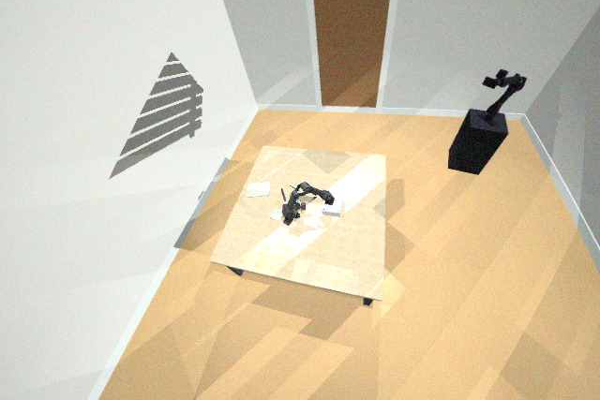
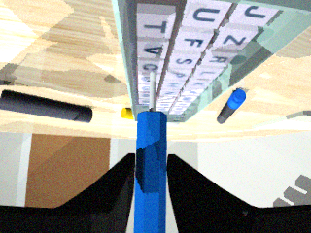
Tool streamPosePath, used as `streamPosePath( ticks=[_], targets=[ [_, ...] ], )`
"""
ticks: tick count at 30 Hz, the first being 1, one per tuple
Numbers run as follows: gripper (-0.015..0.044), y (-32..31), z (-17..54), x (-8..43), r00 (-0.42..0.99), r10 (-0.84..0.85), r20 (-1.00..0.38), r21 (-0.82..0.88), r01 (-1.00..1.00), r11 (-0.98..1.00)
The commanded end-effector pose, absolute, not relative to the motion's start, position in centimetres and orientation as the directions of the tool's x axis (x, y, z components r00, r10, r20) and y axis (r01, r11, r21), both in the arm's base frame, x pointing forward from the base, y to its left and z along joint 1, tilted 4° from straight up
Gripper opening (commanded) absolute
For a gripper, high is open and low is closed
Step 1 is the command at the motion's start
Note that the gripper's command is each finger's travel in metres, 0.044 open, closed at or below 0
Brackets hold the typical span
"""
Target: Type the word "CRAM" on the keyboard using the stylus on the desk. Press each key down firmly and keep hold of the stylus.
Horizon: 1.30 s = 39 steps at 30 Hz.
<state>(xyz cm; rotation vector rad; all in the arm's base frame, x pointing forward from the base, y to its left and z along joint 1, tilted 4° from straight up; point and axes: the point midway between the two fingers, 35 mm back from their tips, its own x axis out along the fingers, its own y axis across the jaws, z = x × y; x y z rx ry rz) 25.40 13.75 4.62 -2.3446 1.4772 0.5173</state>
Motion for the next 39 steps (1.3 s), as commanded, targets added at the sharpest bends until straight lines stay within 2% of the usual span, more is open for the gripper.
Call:
streamPosePath(
  ticks=[1,23,36,39],
  targets=[
    [0.0081,13.7,4.4,25.5,0.403,-0.791,-0.46,-0.073,-0.905,-0.419],
    [0.0081,13.7,3.9,25.5,0.403,-0.791,-0.46,-0.073,-0.905,-0.419],
    [0.0084,13.8,7.4,25.3,0.407,-0.789,-0.46,-0.069,-0.903,-0.425],
    [0.0064,14.0,7.3,25.5,0.444,-0.761,-0.473,-0.064,-0.879,-0.473]
  ],
)
